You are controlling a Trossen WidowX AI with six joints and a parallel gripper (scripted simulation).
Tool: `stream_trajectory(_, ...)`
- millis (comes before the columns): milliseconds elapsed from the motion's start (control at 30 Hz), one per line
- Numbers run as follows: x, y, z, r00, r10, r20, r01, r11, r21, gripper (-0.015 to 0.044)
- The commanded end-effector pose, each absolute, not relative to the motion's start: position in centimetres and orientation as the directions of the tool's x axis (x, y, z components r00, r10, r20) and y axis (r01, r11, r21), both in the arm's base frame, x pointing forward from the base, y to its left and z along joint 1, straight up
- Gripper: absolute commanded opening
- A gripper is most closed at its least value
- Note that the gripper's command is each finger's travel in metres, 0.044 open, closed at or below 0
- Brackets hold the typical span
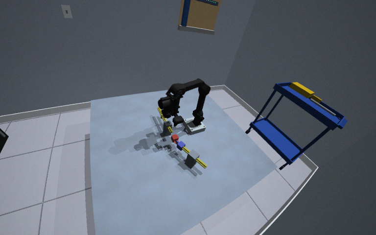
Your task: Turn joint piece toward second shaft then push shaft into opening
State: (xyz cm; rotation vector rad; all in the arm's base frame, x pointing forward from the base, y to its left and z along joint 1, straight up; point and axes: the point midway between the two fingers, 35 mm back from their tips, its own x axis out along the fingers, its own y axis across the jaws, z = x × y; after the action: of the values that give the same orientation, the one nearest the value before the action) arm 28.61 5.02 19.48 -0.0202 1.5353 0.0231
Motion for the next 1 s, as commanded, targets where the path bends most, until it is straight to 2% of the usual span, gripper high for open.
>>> stream_trajectory(0,28.32,3.73,18.53,0.022,0.008,-1.0,0.036,0.999,0.009,0.044)
stream_trajectory(133,28.32,3.73,18.5,0.022,0.007,-1.0,0.054,0.998,0.008,0.044)
stream_trajectory(467,28.35,3.79,18.13,0.021,-0.008,-1.0,0.329,0.944,-0.001,0.044)
stream_trajectory(967,28.37,3.88,17.56,0.021,-0.032,-0.999,0.691,0.722,-0.009,0.044)
